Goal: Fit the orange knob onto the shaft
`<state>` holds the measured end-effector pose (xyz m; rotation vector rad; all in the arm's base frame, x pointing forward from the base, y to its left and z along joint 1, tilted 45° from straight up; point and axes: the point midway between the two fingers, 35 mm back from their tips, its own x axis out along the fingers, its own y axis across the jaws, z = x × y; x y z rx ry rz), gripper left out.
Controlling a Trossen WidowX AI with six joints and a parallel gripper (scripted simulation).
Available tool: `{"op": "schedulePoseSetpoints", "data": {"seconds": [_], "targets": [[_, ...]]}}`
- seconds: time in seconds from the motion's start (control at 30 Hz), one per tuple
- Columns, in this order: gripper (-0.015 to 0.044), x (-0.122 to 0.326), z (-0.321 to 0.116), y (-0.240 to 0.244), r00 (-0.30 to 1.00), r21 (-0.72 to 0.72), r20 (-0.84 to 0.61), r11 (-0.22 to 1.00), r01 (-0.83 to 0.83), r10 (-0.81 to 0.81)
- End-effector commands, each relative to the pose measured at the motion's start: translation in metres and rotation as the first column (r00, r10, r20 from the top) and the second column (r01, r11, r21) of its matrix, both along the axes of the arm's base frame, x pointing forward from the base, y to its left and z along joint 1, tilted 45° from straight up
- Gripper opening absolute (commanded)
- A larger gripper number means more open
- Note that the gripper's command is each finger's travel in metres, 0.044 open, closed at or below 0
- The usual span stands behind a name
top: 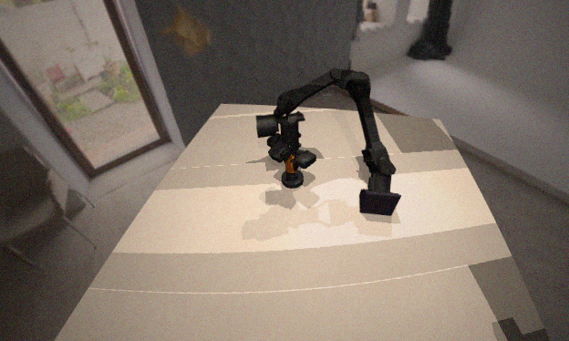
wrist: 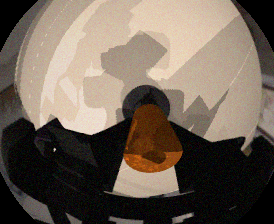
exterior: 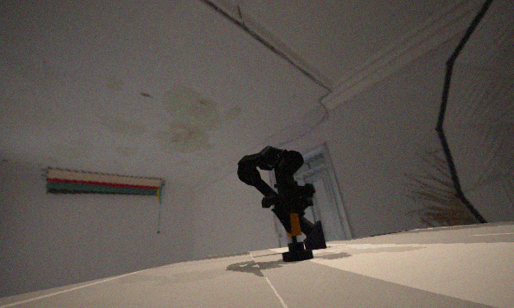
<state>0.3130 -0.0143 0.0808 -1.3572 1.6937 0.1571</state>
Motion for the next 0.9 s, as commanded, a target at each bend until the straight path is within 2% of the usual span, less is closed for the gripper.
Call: {"op": "schedulePoseSetpoints", "data": {"seconds": [0.0, 0.13, 0.33, 0.87], "targets": [[0.0, 0.0013, 0.0024, 0.0024, 1.0, 0.0, 0.003, 1.0, -0.002, 0.002], [0.0, 0.0005, 0.0035, 0.003, 1.0, 0.0, -0.015, 1.0, -0.02, 0.02], [0.0, -0.0022, 0.0044, 0.002, 0.978, 0.002, -0.144, 0.989, -0.151, 0.15], [0.0, -0.0045, 0.0018, -0.0026, 0.978, 0.002, -0.144, 0.989, -0.151, 0.149]]}}
